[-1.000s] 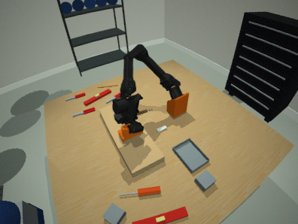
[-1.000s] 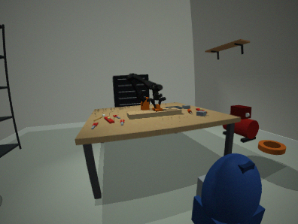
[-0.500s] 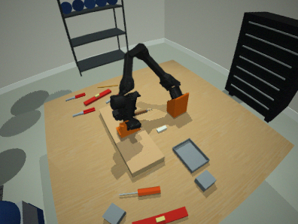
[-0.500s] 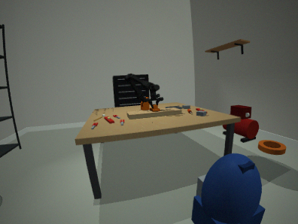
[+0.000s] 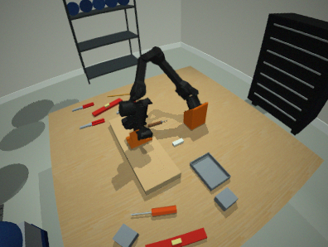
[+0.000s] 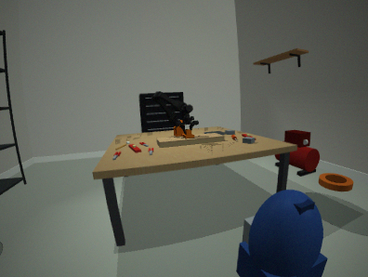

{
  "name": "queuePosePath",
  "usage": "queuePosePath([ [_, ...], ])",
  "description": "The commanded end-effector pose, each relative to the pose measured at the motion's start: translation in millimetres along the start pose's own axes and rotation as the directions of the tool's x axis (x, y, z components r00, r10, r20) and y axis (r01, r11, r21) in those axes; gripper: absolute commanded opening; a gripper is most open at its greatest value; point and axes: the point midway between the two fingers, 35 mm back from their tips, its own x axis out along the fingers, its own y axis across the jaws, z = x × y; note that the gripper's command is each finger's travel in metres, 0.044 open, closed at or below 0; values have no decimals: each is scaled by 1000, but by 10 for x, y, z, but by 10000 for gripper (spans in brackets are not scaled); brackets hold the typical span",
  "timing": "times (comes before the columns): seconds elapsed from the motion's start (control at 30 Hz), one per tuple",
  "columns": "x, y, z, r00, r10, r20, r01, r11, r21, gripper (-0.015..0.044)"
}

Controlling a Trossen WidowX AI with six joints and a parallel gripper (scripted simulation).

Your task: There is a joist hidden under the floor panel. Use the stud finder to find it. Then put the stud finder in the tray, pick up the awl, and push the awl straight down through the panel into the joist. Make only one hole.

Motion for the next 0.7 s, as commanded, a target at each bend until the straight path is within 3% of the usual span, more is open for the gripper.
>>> queuePosePath([
  [0.0,3,-87,-10,1000,-4,-1,4,1000,0,0],
  [0.67,2,-438,-9,1000,-5,-1,5,1000,-1,0],
])
